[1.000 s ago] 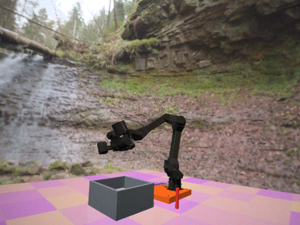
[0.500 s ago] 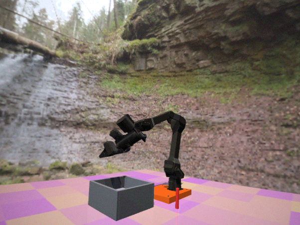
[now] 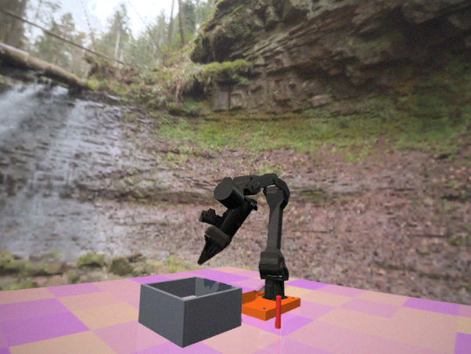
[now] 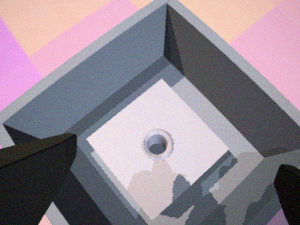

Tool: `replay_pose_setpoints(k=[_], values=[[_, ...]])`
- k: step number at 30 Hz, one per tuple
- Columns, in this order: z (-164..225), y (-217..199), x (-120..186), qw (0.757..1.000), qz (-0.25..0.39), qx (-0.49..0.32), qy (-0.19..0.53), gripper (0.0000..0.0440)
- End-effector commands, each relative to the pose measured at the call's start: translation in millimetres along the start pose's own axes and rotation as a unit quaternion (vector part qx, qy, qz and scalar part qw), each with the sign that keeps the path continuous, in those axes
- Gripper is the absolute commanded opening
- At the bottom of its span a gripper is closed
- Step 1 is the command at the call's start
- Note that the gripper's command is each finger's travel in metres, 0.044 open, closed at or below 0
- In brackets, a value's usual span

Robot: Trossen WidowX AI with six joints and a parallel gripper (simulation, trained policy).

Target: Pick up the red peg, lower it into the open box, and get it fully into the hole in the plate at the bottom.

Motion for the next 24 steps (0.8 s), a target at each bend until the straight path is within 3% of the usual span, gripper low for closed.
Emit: replay_pose_setpoints(k=[1,13,24], values=[[23.4,10.6,14.7,0.999,-0.027,0.002,0.048,0.0440],[102.8,29.1,49.9,0.978,-0.048,0.007,0.205,0.0440],[145.5,43.9,47.5,0.966,-0.045,0.018,0.255,0.0440]])
Point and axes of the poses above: the point midway between the two fingers, 35 mm back from their tips, its own x axis back along the fingers, its own y axis across the jaws, z = x × y, the point moved 4 cm from there along x, back along the fingers, and after that the axes turned 15 degrees about x, right-handed, at the moved point
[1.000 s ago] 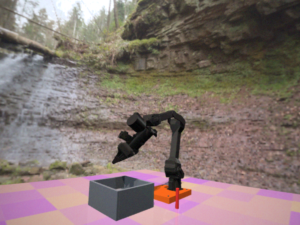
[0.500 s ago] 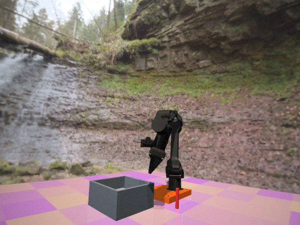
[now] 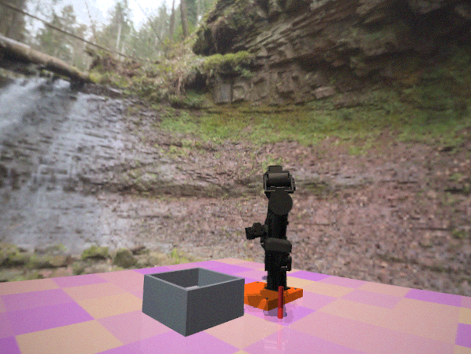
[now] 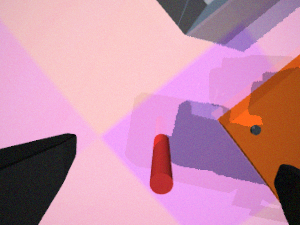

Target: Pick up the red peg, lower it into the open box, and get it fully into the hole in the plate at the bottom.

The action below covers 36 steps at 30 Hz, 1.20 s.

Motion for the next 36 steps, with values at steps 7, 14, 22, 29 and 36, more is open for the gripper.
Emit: replay_pose_setpoints(k=[7,14,22,29,36], values=[[16.1,12.4,-36.5,1.000,-0.002,0.007,0.013,0.0440],[20.5,18.9,-67.8,1.000,-0.012,0.012,0.011,0.0440],[24.2,18.2,-94.6,1.000,-0.003,0.021,0.022,0.0321],[25.7,15.5,-104.5,0.999,0.016,0.016,0.037,0.0137],[23.4,15.1,-104.0,0.999,0.035,0.013,0.037,0.0000]])
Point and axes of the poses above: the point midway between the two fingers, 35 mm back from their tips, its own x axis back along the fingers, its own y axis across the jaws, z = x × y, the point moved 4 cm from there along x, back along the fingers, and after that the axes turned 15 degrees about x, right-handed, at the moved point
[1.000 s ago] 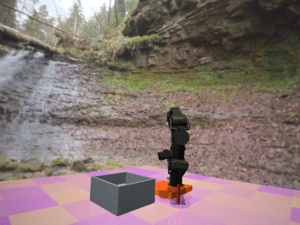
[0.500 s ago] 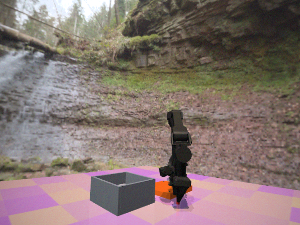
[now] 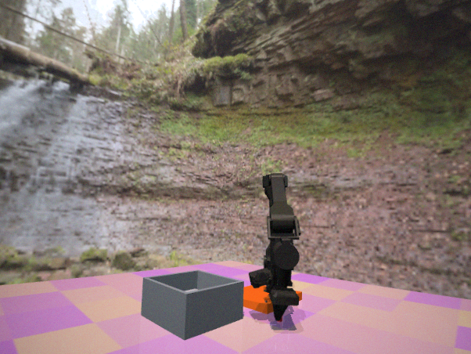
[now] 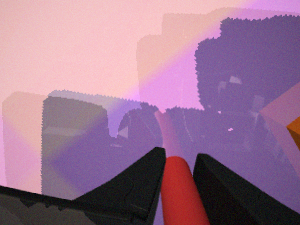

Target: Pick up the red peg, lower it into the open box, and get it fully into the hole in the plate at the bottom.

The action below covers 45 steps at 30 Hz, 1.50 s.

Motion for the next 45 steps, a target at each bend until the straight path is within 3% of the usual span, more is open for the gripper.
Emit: replay_pose_setpoints(k=[1,23,34,45], values=[[-4.2,1.2,4.1,1.000,0.005,0.000,-0.008,0.0000],[-55.3,-7.2,101.3,0.993,-0.027,-0.045,-0.102,0.0000],[-99.3,-23.3,118.0,0.984,-0.027,-0.115,-0.135,0.0000],[-147.2,-43.3,113.5,0.976,-0.017,-0.153,-0.155,0.0000]])
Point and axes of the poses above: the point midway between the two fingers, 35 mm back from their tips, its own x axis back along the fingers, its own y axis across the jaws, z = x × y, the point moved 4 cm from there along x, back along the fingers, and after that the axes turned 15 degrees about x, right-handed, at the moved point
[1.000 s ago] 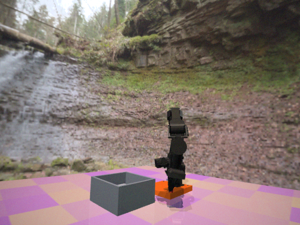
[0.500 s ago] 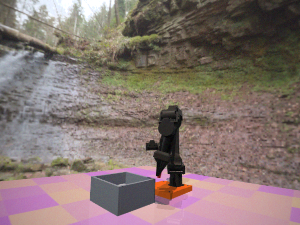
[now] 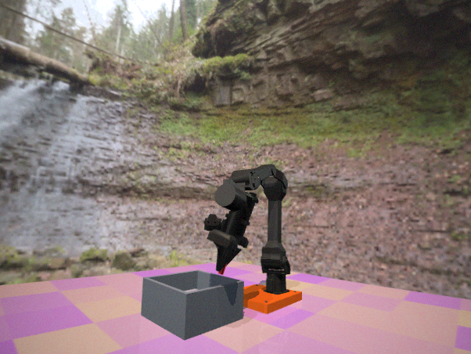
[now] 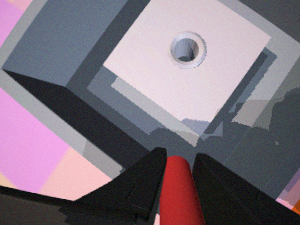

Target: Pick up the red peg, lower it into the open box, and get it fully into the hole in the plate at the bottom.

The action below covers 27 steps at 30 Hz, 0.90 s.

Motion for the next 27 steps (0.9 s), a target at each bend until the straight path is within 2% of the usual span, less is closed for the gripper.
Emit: replay_pose_setpoints(k=[1,13,24,27], values=[[-15.5,-2.1,-8.0,1.000,0.005,-0.006,-0.007,0.0000],[-51.1,-12.0,-43.8,1.000,0.011,0.010,0.003,0.0002],[-59.9,-16.8,-75.4,0.998,0.000,0.055,0.033,0.0000],[-58.7,-17.1,-83.2,0.997,-0.003,0.068,0.044,0.0026]])
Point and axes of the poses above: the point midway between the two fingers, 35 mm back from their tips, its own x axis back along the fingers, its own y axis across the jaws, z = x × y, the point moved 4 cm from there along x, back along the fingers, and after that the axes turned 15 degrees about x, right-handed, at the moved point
